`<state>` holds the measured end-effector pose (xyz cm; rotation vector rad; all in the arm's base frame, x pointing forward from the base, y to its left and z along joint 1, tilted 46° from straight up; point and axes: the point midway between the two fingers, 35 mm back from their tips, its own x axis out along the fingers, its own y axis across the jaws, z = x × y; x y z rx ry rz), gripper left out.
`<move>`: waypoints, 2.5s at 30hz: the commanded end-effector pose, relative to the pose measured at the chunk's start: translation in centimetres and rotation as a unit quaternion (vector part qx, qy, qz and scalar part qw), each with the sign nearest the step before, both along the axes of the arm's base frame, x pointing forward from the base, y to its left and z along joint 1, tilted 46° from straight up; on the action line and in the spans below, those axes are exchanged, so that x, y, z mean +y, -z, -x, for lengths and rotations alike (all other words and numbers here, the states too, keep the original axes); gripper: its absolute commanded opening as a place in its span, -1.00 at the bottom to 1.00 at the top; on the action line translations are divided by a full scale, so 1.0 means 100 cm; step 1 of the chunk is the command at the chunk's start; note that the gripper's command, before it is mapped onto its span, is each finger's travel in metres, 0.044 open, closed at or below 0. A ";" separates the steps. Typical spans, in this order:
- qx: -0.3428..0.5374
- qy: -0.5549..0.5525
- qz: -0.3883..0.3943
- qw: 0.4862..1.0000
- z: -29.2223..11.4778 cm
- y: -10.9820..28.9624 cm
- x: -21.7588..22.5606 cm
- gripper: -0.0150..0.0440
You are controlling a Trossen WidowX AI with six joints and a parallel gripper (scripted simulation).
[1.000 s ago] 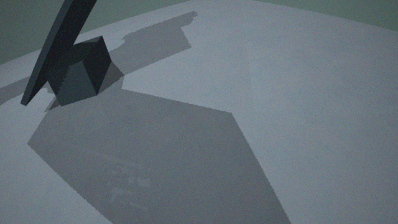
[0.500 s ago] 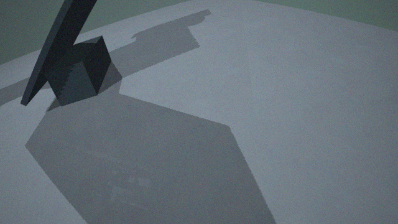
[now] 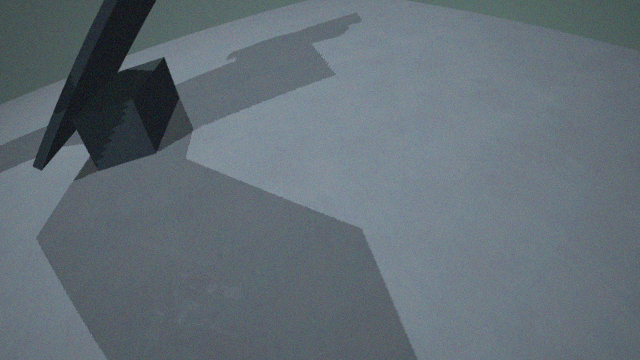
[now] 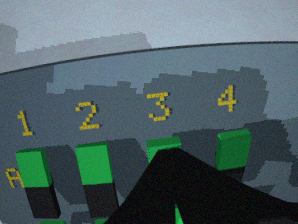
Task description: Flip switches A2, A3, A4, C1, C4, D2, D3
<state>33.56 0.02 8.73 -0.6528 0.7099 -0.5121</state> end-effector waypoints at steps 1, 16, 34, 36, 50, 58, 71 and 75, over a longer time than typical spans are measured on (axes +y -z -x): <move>0.004 -0.002 0.001 1.000 0.000 0.002 0.000 -0.49; 0.001 0.000 -0.001 1.000 0.004 -0.001 0.005 -0.49; -0.001 -0.009 0.002 1.000 0.043 -0.041 0.014 -0.49; 0.004 -0.004 0.001 1.000 0.030 -0.033 0.002 -0.49; 0.004 -0.003 0.002 1.000 0.017 -0.026 -0.010 -0.49; 0.004 -0.002 0.001 1.000 0.009 -0.021 -0.017 -0.49; 0.004 -0.002 0.001 1.000 0.008 -0.021 -0.018 -0.49; 0.004 -0.002 0.001 1.000 0.008 -0.021 -0.018 -0.49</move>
